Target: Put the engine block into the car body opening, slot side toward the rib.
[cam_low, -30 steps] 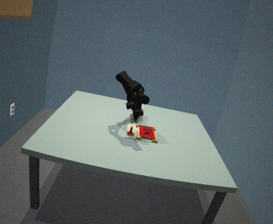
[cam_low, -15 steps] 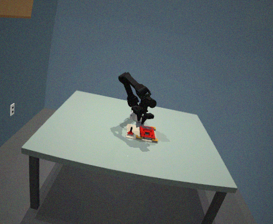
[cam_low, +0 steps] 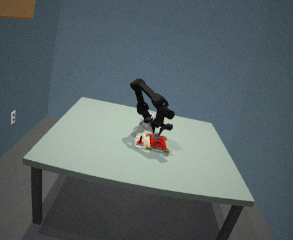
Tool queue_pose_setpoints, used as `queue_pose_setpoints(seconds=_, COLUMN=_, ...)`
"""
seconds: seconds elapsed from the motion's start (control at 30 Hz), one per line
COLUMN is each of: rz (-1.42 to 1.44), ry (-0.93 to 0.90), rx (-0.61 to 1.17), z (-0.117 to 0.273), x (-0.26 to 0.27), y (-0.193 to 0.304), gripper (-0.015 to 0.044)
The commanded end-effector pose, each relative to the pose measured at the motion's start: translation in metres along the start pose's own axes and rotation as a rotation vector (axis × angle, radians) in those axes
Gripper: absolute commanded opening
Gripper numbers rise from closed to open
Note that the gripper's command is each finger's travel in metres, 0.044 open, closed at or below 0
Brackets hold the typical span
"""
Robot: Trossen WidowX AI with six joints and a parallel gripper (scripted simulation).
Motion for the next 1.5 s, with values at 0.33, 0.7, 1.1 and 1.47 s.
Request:
queue_pose_setpoints(seconds=0.33, rz=0.399, ry=0.003, rx=0.005, z=-0.016, x=0.030, y=0.012, gripper=0.0026)
queue_pose_setpoints(seconds=0.7, rz=0.443, ry=0.002, rx=0.005, z=-0.016, x=0.030, y=0.012, gripper=0.0158)
queue_pose_setpoints(seconds=1.1, rz=0.364, ry=0.003, rx=0.005, z=-0.016, x=0.030, y=0.012, gripper=0.0158)
queue_pose_setpoints(seconds=1.47, rz=0.418, ry=0.002, rx=0.005, z=-0.016, x=0.030, y=0.012, gripper=0.0158)
Point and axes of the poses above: the point midway between the two fingers, 35 mm back from their tips, its own z axis back along the fingers, its own x axis across the jaws, y = z × x, the point moved 1 cm from there along z, back along the fingers, and after that the axes turned 11 degrees about z, right-handed, at the moved point
